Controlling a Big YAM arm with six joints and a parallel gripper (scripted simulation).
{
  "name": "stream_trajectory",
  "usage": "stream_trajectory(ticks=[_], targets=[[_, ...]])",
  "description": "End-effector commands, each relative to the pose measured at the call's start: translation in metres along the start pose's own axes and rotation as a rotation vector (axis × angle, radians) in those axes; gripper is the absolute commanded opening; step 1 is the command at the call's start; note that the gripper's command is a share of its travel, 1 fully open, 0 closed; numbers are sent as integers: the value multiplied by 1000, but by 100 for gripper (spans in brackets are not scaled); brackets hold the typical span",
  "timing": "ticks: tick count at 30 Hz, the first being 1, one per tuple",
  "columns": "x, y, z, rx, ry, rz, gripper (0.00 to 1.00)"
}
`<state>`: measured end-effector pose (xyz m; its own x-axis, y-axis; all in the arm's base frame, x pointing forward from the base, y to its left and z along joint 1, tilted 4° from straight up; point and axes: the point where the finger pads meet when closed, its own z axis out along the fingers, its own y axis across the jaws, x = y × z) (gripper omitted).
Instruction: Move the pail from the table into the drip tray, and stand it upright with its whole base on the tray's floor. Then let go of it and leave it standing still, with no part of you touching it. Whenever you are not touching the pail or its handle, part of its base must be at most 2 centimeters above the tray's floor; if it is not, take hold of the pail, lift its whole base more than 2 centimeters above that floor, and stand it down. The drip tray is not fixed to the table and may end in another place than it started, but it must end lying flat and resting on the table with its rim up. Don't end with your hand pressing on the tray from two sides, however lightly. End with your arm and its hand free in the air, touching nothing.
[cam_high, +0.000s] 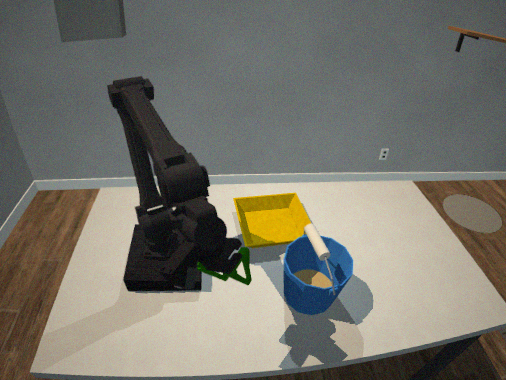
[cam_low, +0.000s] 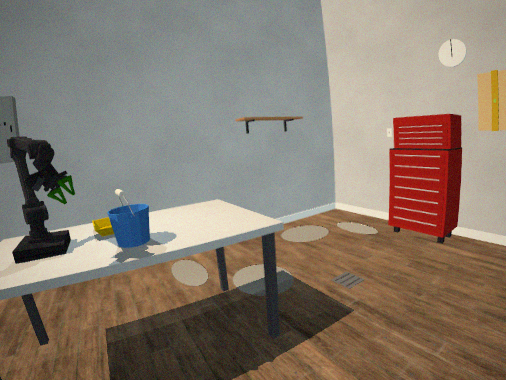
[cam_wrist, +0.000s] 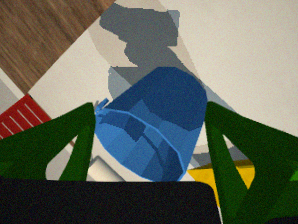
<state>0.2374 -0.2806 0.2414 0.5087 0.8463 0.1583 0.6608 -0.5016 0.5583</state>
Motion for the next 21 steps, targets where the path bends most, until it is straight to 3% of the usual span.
stream_trajectory(ticks=[1,3,8,12,17,21], targets=[[11,11,-4,-50,4,-109,69],[14,12,0,-52,23,-133,69],[38,22,2,-104,91,-266,69],[56,30,4,-105,87,-243,69],[81,36,8,-155,172,-401,69],[90,38,9,-173,198,-446,69]])
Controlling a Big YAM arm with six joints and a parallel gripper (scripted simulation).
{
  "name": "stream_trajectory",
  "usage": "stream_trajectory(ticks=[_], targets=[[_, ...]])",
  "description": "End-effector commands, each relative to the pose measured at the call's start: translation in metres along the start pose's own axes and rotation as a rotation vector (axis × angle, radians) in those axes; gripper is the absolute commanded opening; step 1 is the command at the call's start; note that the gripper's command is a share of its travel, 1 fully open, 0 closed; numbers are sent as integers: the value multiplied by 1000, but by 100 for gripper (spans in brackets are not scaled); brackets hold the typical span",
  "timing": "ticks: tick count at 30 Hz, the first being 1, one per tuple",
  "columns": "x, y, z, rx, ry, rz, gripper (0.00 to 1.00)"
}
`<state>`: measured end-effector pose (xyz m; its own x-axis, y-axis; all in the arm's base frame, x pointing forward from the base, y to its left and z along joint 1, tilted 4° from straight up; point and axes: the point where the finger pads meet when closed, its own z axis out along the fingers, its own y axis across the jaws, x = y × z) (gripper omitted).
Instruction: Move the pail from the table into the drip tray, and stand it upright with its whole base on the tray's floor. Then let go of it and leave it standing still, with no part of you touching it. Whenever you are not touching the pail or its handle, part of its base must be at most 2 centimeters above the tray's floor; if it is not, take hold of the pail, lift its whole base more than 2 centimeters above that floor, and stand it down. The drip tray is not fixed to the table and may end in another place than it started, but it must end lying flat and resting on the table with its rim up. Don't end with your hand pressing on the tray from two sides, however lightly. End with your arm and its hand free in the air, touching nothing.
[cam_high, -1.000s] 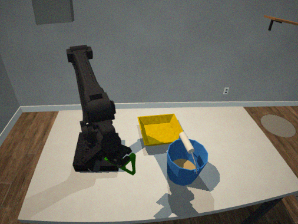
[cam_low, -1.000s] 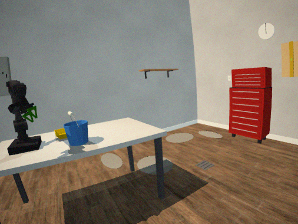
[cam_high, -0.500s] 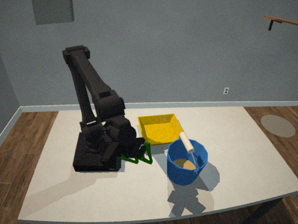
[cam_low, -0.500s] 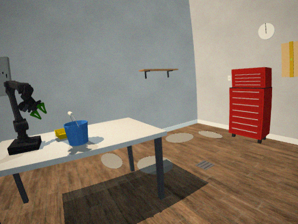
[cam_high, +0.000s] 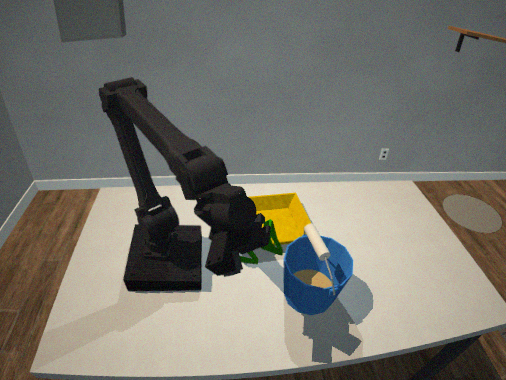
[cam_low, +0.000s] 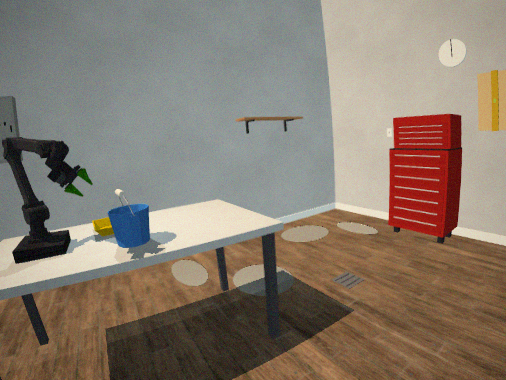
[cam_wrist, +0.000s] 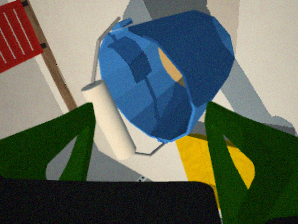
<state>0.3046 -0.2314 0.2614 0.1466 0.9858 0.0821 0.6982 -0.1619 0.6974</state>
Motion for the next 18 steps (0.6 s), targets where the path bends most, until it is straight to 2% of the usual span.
stream_trajectory(ticks=[1,5,9,13,15,17,18], targets=[[13,14,1,-53,21,-128,69],[29,23,7,-92,80,-226,69],[46,35,8,-98,72,-208,69],[65,42,12,-147,141,-336,69],[65,42,12,-147,141,-336,69],[72,44,19,-157,173,-373,69],[78,48,14,-167,160,-381,69]])
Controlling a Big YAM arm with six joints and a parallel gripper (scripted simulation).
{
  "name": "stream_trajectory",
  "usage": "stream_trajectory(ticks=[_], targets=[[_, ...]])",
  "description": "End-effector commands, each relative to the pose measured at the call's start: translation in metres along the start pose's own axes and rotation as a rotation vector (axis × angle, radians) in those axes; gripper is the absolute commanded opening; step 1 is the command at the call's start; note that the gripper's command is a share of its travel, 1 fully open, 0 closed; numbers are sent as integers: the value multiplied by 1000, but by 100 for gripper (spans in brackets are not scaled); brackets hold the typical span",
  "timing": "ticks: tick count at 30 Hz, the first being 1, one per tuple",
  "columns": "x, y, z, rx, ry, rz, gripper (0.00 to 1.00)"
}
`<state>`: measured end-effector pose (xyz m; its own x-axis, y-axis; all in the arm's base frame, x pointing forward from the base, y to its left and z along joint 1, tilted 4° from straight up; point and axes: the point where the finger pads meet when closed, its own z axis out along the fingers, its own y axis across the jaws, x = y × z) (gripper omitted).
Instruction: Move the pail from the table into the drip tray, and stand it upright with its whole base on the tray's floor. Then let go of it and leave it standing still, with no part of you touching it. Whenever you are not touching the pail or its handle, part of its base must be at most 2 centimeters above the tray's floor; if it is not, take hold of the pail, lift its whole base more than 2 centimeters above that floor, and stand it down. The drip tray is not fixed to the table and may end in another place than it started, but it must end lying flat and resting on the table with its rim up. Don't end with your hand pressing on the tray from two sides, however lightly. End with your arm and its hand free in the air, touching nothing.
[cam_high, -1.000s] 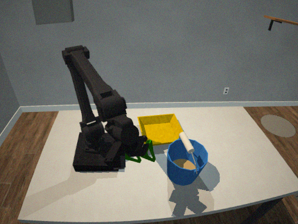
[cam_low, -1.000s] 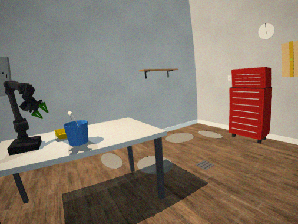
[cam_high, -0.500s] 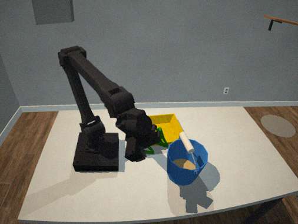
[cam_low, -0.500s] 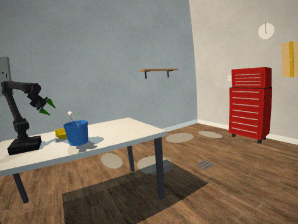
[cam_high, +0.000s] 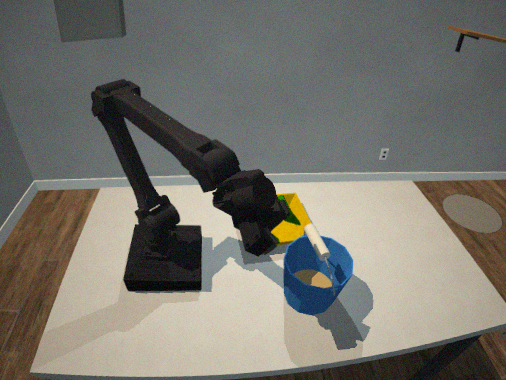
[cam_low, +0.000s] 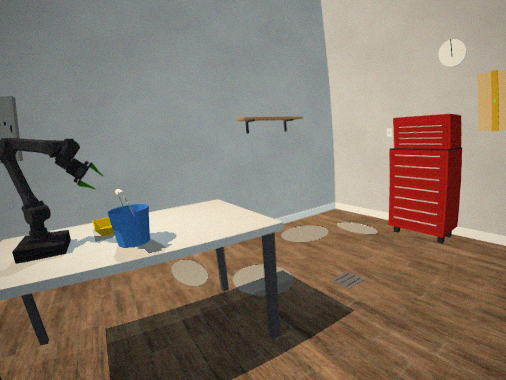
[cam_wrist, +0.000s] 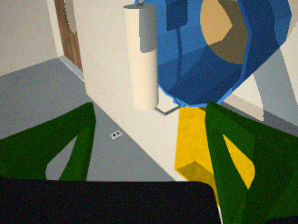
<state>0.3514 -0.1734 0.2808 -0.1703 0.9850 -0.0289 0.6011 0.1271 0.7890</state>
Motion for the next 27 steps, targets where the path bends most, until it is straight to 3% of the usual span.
stream_trajectory(ticks=[1,9,11,14,27], targets=[[13,19,1,-37,-6,-84,69],[7,30,-3,-41,-14,-76,69],[12,15,18,-20,8,-54,69],[12,15,21,-20,8,-53,69],[13,15,65,-22,8,-52,69]])
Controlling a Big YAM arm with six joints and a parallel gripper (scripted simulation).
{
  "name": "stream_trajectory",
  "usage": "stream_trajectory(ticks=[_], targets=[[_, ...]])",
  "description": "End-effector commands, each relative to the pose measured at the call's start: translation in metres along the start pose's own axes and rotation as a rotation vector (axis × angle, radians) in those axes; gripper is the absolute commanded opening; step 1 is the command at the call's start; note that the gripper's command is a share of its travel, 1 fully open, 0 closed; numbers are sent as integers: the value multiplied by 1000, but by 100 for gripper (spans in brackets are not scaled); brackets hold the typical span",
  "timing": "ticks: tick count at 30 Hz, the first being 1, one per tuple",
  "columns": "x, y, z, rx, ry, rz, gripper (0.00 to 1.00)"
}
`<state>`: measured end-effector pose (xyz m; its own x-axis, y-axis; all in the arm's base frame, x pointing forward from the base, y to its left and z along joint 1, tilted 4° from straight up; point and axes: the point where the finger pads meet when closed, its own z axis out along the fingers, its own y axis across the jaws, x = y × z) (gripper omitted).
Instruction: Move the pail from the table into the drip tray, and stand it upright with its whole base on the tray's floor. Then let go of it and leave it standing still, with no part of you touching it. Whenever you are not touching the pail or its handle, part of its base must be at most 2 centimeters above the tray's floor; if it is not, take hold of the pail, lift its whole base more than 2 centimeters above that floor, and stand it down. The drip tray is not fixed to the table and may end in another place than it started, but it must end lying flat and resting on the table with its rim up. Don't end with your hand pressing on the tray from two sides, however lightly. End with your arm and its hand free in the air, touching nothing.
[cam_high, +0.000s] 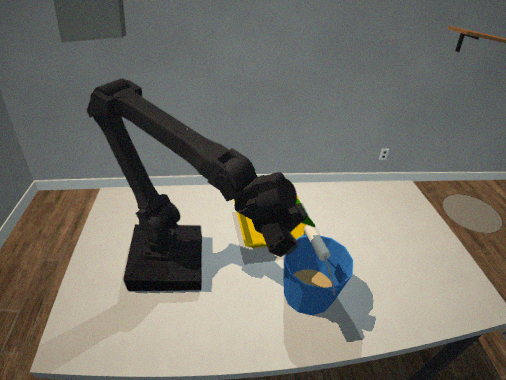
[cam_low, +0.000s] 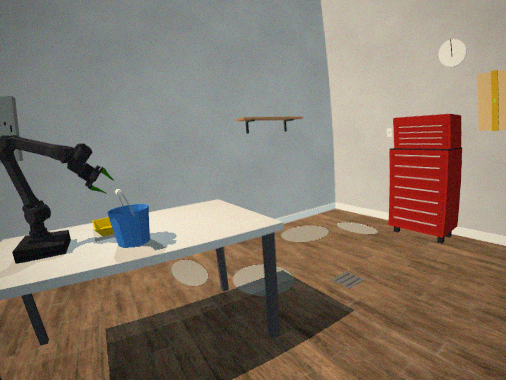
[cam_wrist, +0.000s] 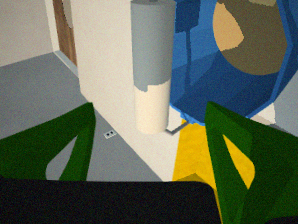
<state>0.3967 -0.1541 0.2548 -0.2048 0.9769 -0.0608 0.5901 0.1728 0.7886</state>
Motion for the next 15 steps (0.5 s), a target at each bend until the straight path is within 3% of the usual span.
stream_trajectory(ticks=[1,5,6,15], targets=[[1,6,14,-19,0,-6,69],[1,6,18,-20,1,-5,69],[-6,22,5,-43,-21,-26,69],[-6,22,6,-43,-21,-26,69]])
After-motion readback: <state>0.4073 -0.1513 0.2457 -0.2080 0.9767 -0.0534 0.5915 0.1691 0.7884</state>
